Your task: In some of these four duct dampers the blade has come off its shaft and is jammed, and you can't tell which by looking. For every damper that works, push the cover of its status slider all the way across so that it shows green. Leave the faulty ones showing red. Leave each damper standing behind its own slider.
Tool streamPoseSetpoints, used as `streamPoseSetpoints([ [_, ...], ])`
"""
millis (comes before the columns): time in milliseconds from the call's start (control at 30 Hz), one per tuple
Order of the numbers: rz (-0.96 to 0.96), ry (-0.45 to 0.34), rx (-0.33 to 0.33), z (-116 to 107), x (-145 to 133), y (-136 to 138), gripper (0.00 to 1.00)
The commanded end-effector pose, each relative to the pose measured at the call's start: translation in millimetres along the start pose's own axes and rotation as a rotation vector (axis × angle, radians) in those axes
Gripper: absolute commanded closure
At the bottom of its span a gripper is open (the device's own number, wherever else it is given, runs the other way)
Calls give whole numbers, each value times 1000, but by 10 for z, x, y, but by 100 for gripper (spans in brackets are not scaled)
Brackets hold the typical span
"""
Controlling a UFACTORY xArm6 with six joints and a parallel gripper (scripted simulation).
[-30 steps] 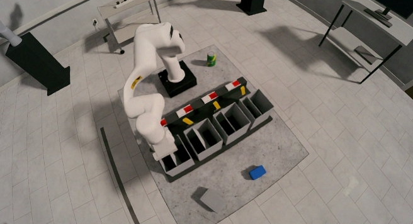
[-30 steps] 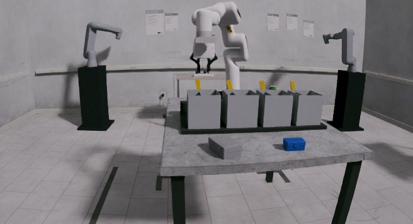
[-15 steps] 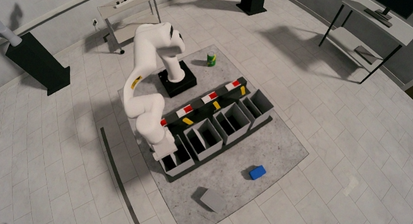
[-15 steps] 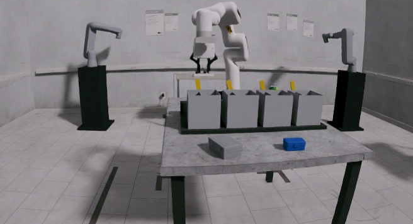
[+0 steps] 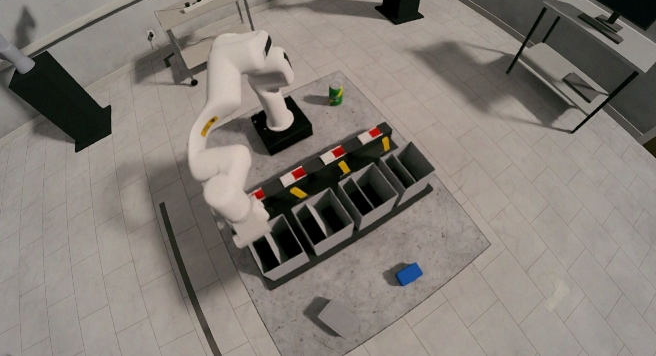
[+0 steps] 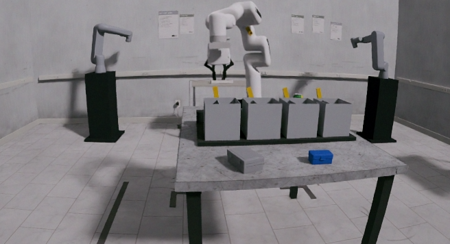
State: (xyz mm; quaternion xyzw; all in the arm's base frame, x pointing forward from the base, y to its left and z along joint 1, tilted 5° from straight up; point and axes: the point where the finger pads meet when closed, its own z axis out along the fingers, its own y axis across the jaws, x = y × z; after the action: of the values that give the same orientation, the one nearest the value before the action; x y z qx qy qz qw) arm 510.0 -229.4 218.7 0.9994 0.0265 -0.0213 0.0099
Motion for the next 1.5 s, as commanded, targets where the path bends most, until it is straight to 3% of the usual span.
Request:
streamPoseSetpoints([
  [0,-4,14,48,48,-384,100,61],
  [233,-4,16,96,120,-742,183,61],
  [933,-4,15,97,130,-747,183,61],
  [1467,-5,13,97,290,-747,173,61],
])
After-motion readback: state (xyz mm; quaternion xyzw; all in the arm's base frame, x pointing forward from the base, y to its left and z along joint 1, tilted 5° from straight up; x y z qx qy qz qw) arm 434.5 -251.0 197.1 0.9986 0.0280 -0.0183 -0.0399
